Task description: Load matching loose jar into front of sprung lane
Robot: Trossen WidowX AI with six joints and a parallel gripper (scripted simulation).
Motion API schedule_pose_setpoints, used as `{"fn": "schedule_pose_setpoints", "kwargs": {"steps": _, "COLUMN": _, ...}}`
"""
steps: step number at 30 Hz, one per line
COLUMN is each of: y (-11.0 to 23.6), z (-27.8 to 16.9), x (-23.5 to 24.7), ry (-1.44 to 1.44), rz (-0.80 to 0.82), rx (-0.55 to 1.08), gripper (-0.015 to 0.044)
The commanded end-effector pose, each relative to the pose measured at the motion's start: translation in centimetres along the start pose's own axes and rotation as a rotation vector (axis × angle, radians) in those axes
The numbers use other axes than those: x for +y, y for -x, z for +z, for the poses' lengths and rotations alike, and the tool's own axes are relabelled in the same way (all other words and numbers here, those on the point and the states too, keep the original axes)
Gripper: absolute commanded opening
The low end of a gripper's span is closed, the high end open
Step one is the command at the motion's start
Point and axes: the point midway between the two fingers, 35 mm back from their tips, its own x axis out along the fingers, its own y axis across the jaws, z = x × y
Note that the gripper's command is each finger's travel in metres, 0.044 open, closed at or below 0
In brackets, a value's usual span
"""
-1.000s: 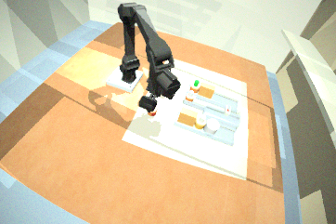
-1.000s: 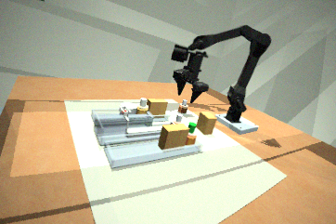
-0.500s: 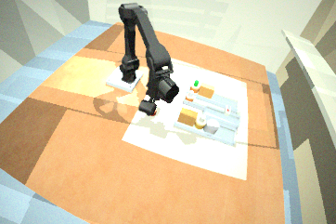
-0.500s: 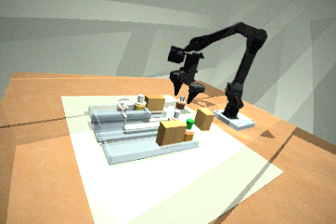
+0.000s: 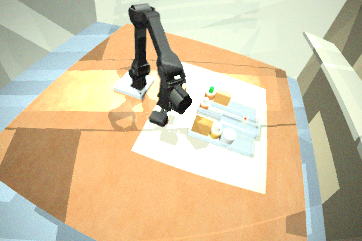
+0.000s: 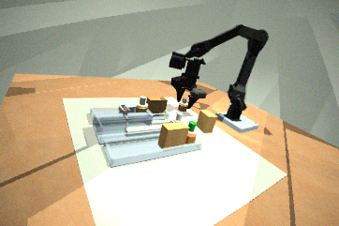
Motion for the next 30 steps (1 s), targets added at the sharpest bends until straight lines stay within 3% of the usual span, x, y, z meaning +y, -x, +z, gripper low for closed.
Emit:
{"fn": "schedule_pose_setpoints", "kwargs": {"steps": 1, "y": -0.2, "z": 0.0, "x": 0.1, "ry": 0.003, "rz": 0.006, "rx": 0.0, "gripper": 0.0256}}
{"fn": "schedule_pose_setpoints", "kwargs": {"steps": 5, "y": -0.2, "z": 0.0, "x": 0.1, "ry": 0.003, "rz": 0.006, "rx": 0.0, "gripper": 0.0151}}
{"fn": "schedule_pose_setpoints", "kwargs": {"steps": 10, "y": -0.2, "z": 0.0, "x": 0.1, "ry": 0.003, "rz": 0.006, "rx": 0.0, "gripper": 0.0118}}
{"fn": "schedule_pose_setpoints", "kwargs": {"steps": 15, "y": 1.1, "z": 0.2, "x": 0.1, "ry": 0.003, "rz": 0.006, "rx": 0.0, "gripper": 0.0}}
{"fn": "schedule_pose_setpoints", "kwargs": {"steps": 30, "y": 9.6, "z": 0.3, "x": 0.9, "ry": 0.003, "rz": 0.006, "rx": -0.001, "gripper": 0.0}}
